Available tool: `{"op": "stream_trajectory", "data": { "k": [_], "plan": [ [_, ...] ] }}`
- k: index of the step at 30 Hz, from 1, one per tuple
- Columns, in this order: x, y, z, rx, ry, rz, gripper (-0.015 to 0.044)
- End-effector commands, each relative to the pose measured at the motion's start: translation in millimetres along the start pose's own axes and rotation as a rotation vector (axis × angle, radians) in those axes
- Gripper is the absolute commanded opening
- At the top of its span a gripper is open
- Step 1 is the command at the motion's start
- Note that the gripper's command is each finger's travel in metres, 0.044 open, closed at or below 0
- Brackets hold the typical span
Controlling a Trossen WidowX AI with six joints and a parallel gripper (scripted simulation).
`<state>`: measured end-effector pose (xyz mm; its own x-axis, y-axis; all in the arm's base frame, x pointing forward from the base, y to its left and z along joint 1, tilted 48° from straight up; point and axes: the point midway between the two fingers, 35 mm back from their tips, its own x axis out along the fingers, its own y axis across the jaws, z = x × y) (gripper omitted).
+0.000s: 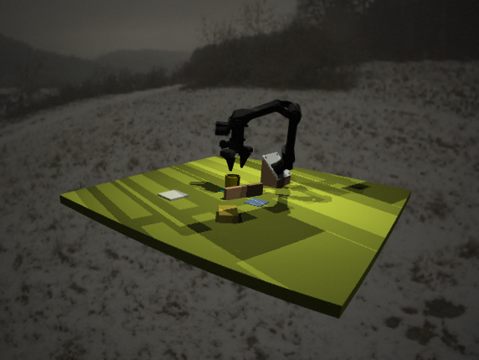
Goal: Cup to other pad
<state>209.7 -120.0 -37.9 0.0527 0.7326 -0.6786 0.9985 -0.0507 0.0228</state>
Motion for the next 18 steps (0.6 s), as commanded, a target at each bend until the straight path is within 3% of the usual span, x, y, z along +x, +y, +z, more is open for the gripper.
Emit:
{"op": "stream_trajectory", "data": {
  "k": [1, 13, 18],
  "plan": [
    [-13, 1, 1, -0.006, -0.005, 0.001, 0.0440],
    [-52, 2, 2, -0.008, -0.006, -0.001, 0.0440],
    [-49, 3, 2, -0.004, -0.007, 0.004, 0.0440]
  ]
}}
